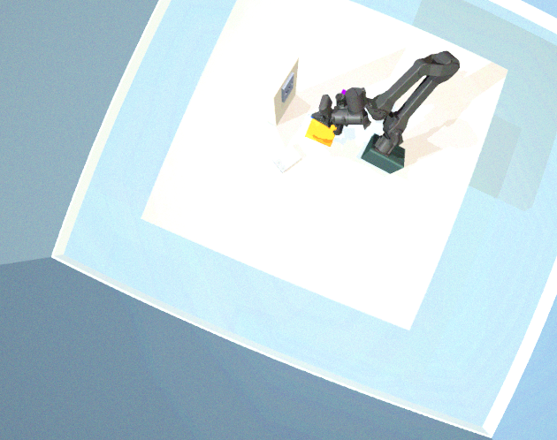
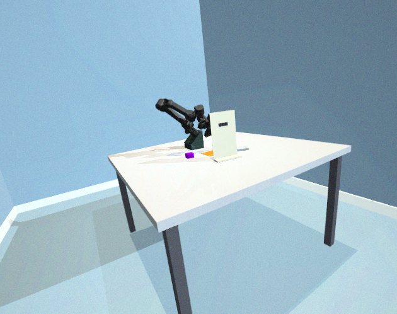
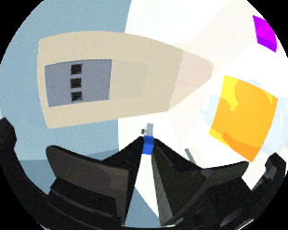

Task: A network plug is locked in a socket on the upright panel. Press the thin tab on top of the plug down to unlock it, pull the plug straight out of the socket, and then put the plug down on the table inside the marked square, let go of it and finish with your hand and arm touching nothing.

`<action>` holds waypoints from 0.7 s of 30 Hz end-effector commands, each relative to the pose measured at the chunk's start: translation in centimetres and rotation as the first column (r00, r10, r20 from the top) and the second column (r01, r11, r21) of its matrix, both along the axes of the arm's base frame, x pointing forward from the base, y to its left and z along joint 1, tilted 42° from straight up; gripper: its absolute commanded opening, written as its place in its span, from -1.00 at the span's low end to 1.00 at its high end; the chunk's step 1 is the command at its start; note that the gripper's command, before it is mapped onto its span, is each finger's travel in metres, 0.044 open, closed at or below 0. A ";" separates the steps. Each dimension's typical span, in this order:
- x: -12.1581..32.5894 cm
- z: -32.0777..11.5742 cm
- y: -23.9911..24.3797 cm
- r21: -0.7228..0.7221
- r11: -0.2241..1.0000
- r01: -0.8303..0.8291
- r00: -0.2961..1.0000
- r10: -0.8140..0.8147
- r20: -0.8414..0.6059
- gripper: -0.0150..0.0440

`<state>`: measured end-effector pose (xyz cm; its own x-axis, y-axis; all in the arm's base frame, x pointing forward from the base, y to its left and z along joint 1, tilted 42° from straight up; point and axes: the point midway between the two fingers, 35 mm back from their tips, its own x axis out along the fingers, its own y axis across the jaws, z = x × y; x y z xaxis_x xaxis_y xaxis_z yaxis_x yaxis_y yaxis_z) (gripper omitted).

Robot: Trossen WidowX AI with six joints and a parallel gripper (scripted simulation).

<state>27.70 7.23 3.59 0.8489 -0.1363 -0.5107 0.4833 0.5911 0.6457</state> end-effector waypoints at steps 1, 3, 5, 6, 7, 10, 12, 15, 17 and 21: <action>-0.2 -0.7 -0.9 -0.012 0.997 0.075 0.996 -0.076 -0.038 -0.49; -0.6 -1.2 -1.5 -0.027 0.993 0.114 0.991 -0.116 -0.063 -0.49; -1.0 -1.7 -2.1 -0.044 0.987 0.153 0.984 -0.156 -0.085 -0.49; -1.2 -2.0 -2.4 -0.053 0.984 0.172 0.980 -0.176 -0.095 -0.49; -1.4 -2.2 -2.7 -0.063 0.980 0.190 0.975 -0.196 -0.105 -0.49; -2.1 -2.7 -3.7 -0.095 0.965 0.243 0.959 -0.254 -0.128 -0.49; -2.5 -3.0 -4.3 -0.119 0.953 0.277 0.946 -0.292 -0.140 -0.49; -3.2 -3.3 -5.2 -0.157 0.933 0.325 0.925 -0.347 -0.151 -0.49; -3.7 -3.4 -5.7 -0.181 0.919 0.351 0.912 -0.379 -0.155 -0.49; -3.8 -3.5 -5.9 -0.189 0.913 0.361 0.907 -0.390 -0.156 -0.49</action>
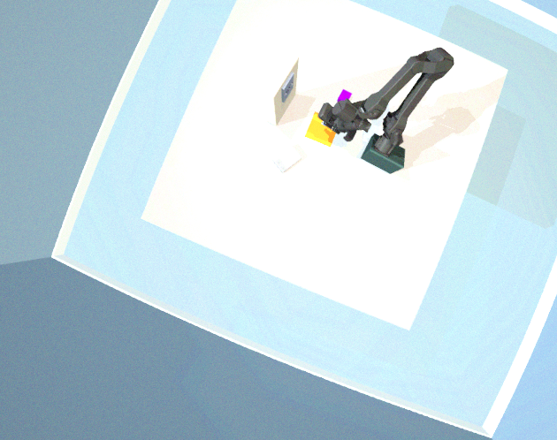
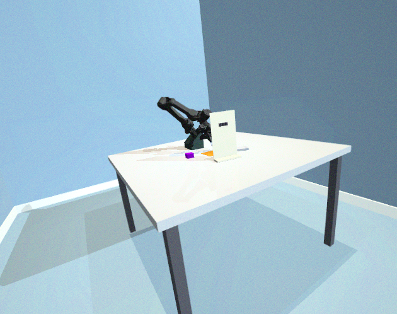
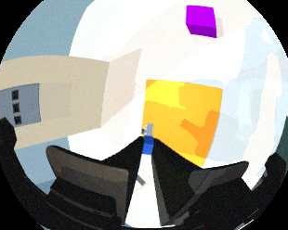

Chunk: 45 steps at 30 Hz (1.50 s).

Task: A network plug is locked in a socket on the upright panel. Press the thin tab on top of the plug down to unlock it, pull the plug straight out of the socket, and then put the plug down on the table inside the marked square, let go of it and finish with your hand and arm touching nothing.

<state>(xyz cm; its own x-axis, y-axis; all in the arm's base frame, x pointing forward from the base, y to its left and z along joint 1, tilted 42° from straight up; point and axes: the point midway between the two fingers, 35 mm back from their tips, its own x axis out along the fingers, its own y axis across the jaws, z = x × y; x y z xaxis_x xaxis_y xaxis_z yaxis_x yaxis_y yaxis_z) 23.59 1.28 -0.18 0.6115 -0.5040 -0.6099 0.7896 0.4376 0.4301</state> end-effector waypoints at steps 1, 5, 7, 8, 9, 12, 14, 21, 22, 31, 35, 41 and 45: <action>0.3 0.2 0.0 -0.002 1.000 0.016 1.000 -0.016 0.012 -0.49; 0.4 -0.1 -0.2 -0.001 1.000 0.016 1.000 -0.016 0.011 -0.49; 0.4 -0.2 -0.3 -0.001 1.000 0.017 1.000 -0.017 0.010 -0.49; 0.5 -0.3 -0.3 0.000 1.000 0.017 1.000 -0.017 0.010 -0.49; 0.5 -0.4 -0.4 0.000 1.000 0.017 1.000 -0.017 0.010 -0.49; 0.5 -0.6 -0.5 0.000 1.000 0.017 1.000 -0.017 0.009 -0.49; 0.6 -0.8 -0.6 0.001 1.000 0.017 1.000 -0.017 0.009 -0.49; 0.7 -1.3 -1.0 0.001 1.000 0.017 1.000 -0.017 0.008 -0.49; 0.7 -1.4 -1.1 0.001 1.000 0.017 1.000 -0.017 0.008 -0.49; 0.8 -2.0 -1.6 0.002 1.000 0.017 1.000 -0.017 0.007 -0.49; 0.8 -2.3 -1.8 0.002 1.000 0.017 1.000 -0.017 0.007 -0.49; 0.8 -2.6 -2.1 0.001 1.000 0.017 1.000 -0.017 0.007 -0.49; 0.8 -2.9 -2.4 0.001 1.000 0.016 1.000 -0.016 0.007 -0.49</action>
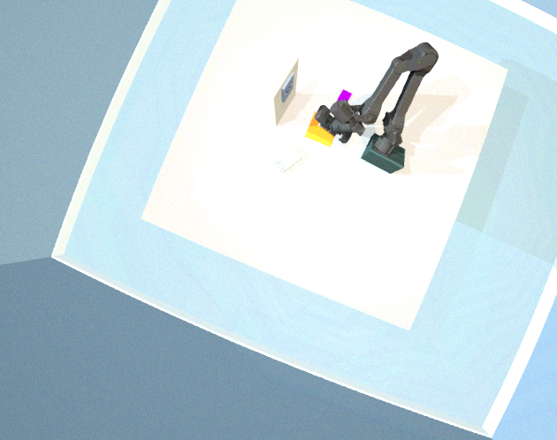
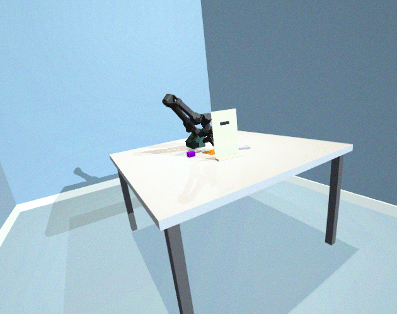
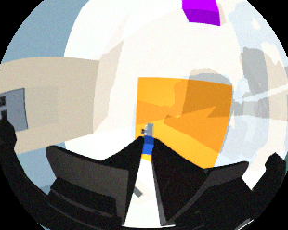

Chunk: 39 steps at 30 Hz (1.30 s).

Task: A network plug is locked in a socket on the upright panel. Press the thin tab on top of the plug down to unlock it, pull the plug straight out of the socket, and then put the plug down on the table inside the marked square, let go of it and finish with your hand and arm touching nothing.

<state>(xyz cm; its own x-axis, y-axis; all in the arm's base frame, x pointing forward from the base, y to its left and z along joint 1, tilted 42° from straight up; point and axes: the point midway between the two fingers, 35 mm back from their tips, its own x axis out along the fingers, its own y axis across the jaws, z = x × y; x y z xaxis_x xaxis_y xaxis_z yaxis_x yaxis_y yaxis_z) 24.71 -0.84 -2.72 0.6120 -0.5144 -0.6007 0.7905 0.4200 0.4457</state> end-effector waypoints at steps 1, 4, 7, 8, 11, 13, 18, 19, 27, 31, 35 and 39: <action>-0.3 -0.4 -0.3 -0.003 1.000 -0.004 1.000 0.004 -0.011 -0.49; -0.3 -0.5 -0.5 -0.003 1.000 -0.004 1.000 0.004 -0.010 -0.49; -0.3 -0.7 -0.7 -0.004 1.000 -0.005 1.000 0.005 -0.010 -0.49; -0.3 -0.7 -0.7 -0.004 1.000 -0.005 1.000 0.005 -0.010 -0.49; -0.4 -0.9 -0.9 -0.004 1.000 -0.005 1.000 0.005 -0.009 -0.49; -0.4 -1.0 -1.0 -0.005 1.000 -0.005 1.000 0.005 -0.009 -0.49; -0.4 -1.2 -1.4 -0.006 1.000 -0.006 1.000 0.006 -0.008 -0.49; -0.4 -1.2 -1.4 -0.007 1.000 -0.006 1.000 0.006 -0.008 -0.49; -0.5 -1.5 -1.9 -0.010 1.000 -0.007 1.000 0.007 -0.006 -0.49; -0.4 -1.6 -1.9 -0.010 1.000 -0.007 1.000 0.007 -0.006 -0.49; -0.3 -1.6 -2.0 -0.010 1.000 -0.007 1.000 0.007 -0.006 -0.49; -0.2 -1.5 -2.0 -0.010 1.000 -0.003 1.000 0.003 -0.001 -0.49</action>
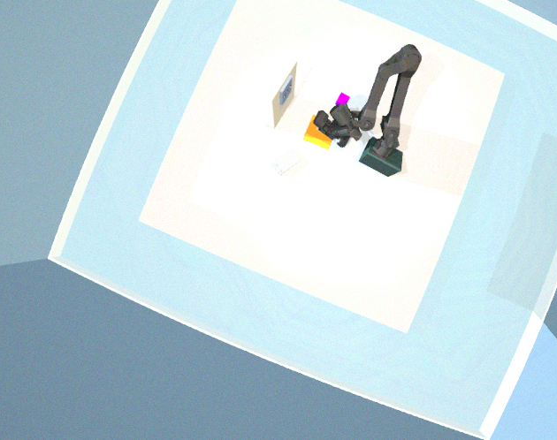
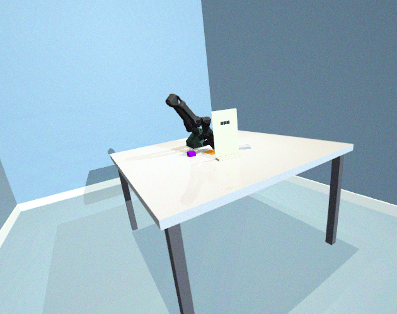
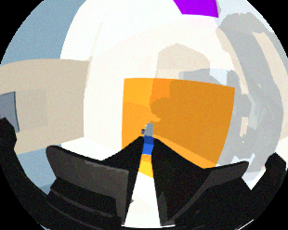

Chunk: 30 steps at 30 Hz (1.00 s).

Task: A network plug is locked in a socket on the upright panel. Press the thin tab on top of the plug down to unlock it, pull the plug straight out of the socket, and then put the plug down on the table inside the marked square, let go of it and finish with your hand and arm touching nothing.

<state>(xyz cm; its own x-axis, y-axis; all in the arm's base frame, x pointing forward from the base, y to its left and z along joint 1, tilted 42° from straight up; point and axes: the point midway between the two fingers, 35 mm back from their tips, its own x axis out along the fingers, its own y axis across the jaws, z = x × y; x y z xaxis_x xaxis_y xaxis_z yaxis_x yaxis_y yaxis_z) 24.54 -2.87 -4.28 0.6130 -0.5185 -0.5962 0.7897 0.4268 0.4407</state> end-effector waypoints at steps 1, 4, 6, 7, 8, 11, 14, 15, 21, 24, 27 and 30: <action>0.0 0.0 0.0 0.000 1.000 0.000 1.000 0.000 0.000 -0.49; 0.0 0.0 0.0 0.000 1.000 0.000 1.000 0.000 0.000 -0.49; 0.0 0.0 0.0 0.000 1.000 0.000 1.000 0.000 0.000 -0.31; 0.0 0.0 0.0 0.000 1.000 0.000 1.000 0.000 0.000 -0.22; 0.0 0.0 0.0 0.000 1.000 0.000 1.000 0.000 0.000 -0.14; 0.0 0.0 0.0 0.000 1.000 0.000 1.000 0.000 0.000 0.04; 0.0 0.0 0.0 0.000 1.000 0.000 1.000 0.000 0.000 0.04; 0.0 0.0 0.0 0.000 1.000 0.000 1.000 0.000 0.000 0.04; -0.2 0.2 0.2 0.001 1.000 0.000 1.000 0.000 -0.001 0.04; -0.3 0.3 0.4 0.001 1.000 0.000 1.000 0.000 -0.002 0.04; -0.5 0.4 0.5 0.002 1.000 0.000 1.000 0.000 -0.002 0.04; -0.6 0.5 0.6 0.002 1.000 0.000 1.000 0.000 -0.003 0.04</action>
<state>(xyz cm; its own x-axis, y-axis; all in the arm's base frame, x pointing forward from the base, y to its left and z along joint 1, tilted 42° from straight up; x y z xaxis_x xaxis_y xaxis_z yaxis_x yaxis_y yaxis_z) 24.18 -2.37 -3.87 0.6116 -0.5155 -0.6001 0.7906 0.4260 0.4398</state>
